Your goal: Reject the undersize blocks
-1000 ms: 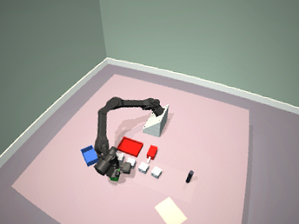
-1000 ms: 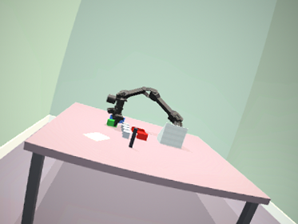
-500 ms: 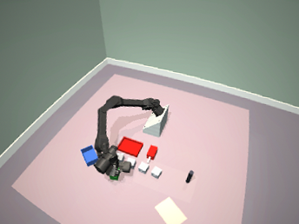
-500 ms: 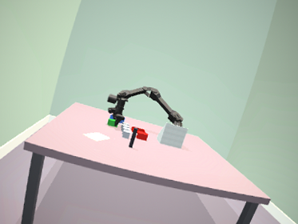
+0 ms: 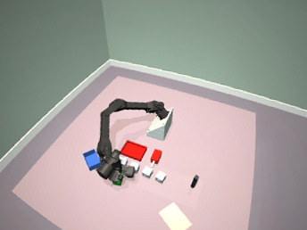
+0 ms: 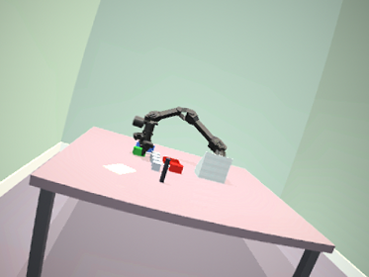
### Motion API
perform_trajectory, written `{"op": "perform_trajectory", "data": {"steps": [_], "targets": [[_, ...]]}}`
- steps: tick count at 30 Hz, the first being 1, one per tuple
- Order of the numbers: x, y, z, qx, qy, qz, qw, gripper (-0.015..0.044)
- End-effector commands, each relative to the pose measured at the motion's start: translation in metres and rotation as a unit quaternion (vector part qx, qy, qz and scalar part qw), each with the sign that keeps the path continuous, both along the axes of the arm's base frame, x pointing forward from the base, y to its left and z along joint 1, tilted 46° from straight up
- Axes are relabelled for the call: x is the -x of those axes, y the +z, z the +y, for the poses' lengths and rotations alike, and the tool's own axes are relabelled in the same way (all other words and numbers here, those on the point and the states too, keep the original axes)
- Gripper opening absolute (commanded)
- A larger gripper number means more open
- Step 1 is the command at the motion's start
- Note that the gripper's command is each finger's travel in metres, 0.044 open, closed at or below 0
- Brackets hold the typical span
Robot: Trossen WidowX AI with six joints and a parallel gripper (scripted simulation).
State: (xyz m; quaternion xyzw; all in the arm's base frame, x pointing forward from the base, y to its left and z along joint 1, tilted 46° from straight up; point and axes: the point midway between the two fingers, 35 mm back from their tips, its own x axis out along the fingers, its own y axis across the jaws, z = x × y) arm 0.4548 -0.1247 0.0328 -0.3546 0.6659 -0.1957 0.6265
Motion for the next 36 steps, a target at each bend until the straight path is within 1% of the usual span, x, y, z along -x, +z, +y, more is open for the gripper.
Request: {"op": "perform_trajectory", "data": {"steps": [1,15,36], "targets": [[-0.0023,0.0016,0.0027,-0.002,0.001,-0.004,1.000,0.0000],[0.0031,-0.0007,-0.0012,-0.001,0.001,-0.004,1.000,0.0000],[-0.0022,0.0006,0.0022,-0.002,0.001,-0.004,1.000,0.0000]]}}
